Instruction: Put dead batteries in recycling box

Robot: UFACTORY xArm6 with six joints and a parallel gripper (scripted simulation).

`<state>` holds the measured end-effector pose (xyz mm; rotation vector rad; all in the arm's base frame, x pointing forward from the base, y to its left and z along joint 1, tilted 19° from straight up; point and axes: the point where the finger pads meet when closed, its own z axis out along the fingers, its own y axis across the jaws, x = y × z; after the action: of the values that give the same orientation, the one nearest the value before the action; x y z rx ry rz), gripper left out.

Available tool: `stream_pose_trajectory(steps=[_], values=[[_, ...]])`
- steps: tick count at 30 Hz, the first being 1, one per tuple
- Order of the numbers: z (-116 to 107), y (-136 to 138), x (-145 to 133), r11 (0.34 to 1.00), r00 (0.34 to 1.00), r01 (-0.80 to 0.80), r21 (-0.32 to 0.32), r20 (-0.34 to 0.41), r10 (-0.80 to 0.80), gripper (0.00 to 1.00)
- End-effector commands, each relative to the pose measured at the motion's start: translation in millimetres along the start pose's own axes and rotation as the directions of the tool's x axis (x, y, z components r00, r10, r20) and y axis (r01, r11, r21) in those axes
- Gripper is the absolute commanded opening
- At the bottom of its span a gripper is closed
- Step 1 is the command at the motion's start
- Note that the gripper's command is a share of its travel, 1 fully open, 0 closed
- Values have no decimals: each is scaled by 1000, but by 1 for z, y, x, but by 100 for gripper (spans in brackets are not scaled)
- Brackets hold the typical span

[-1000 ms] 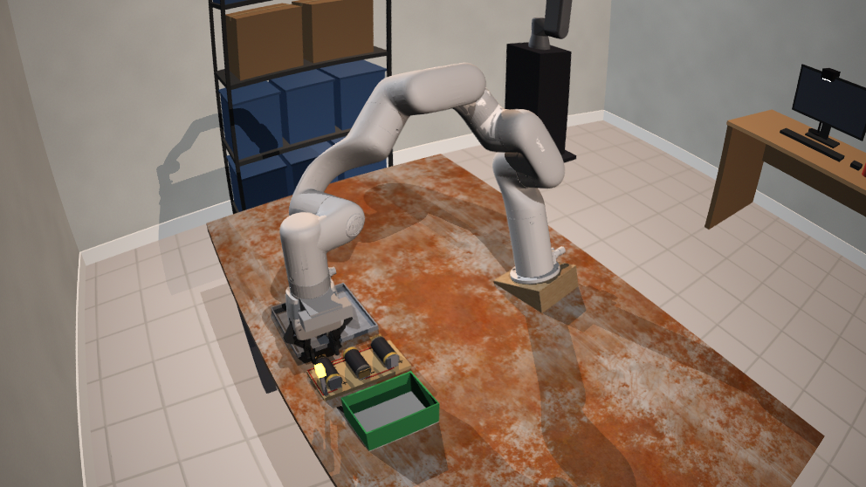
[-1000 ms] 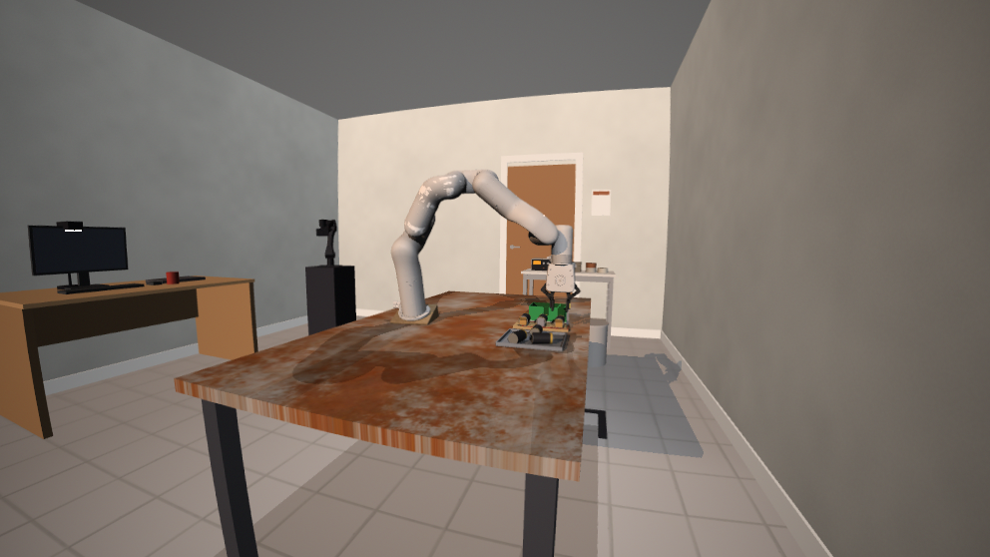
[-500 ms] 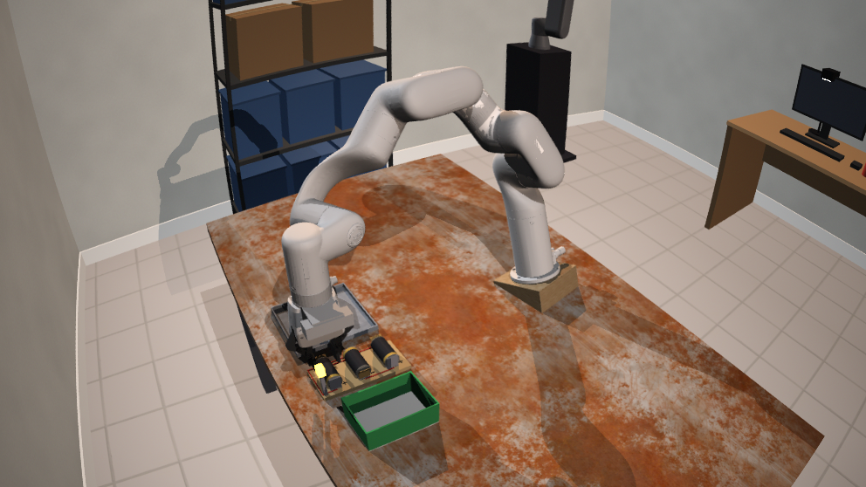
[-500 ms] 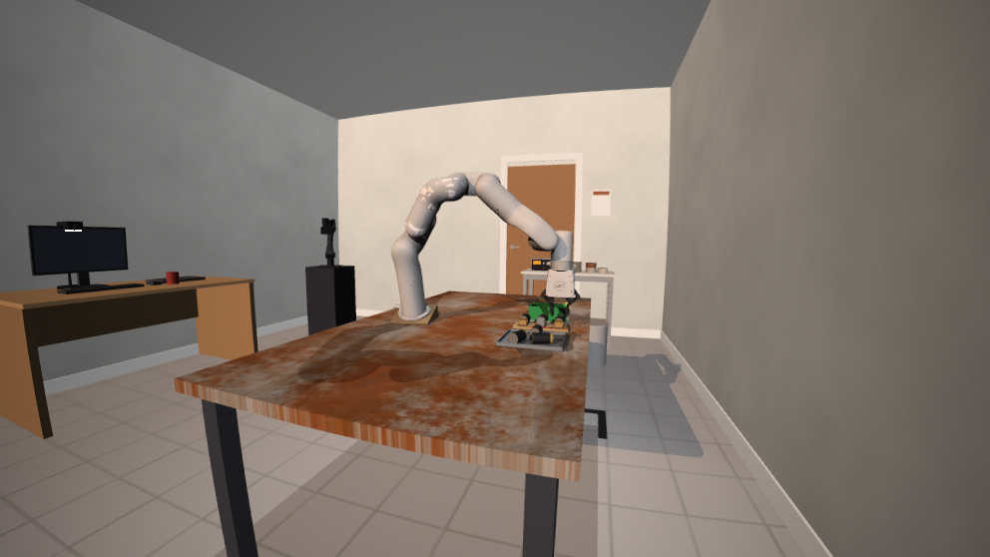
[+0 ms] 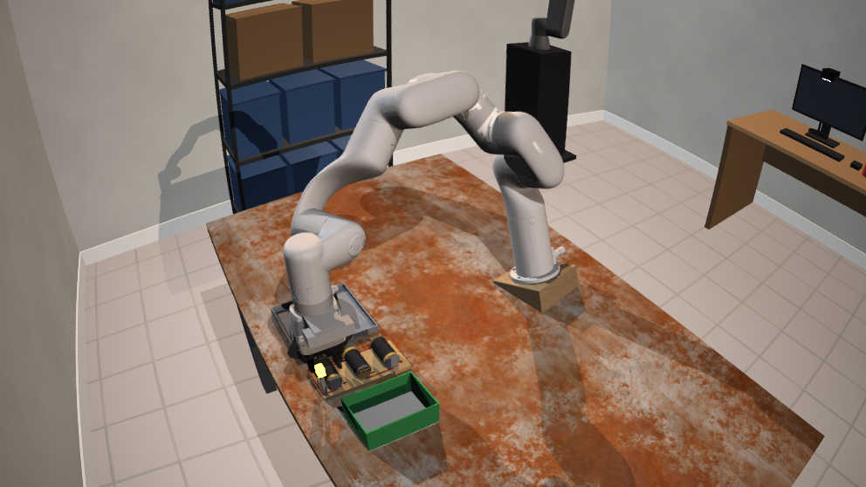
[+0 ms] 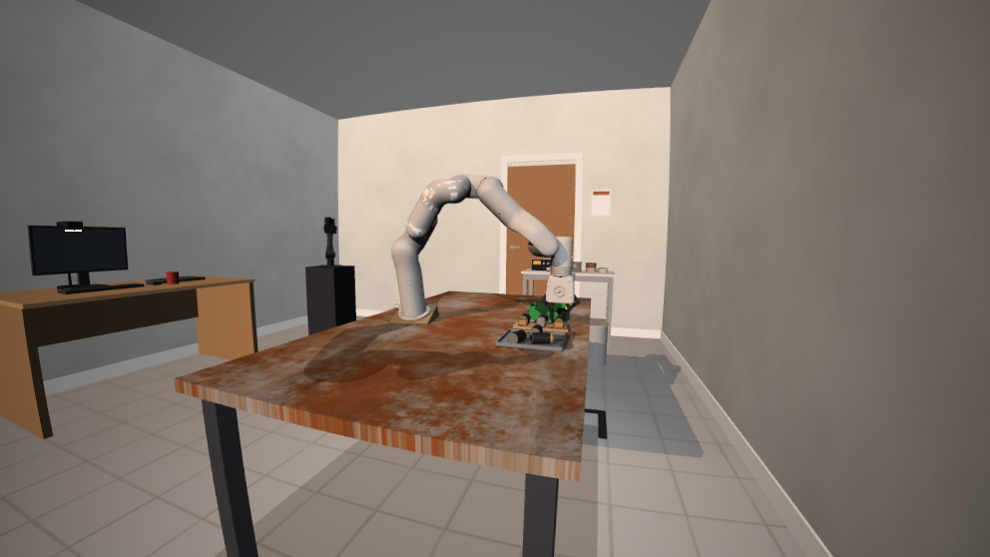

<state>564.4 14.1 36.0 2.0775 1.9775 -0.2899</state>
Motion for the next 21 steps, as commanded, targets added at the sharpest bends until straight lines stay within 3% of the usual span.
stream_pose_trajectory(steps=[1,9,10,21], values=[[3,2,0,1000,1000,-1,-5,-1,1,51],[3,2,0,1000,1000,-1,-5,-1,1,51],[3,2,0,1000,1000,-1,-5,-1,1,28],[3,2,0,1000,1000,-1,-5,-1,1,28]])
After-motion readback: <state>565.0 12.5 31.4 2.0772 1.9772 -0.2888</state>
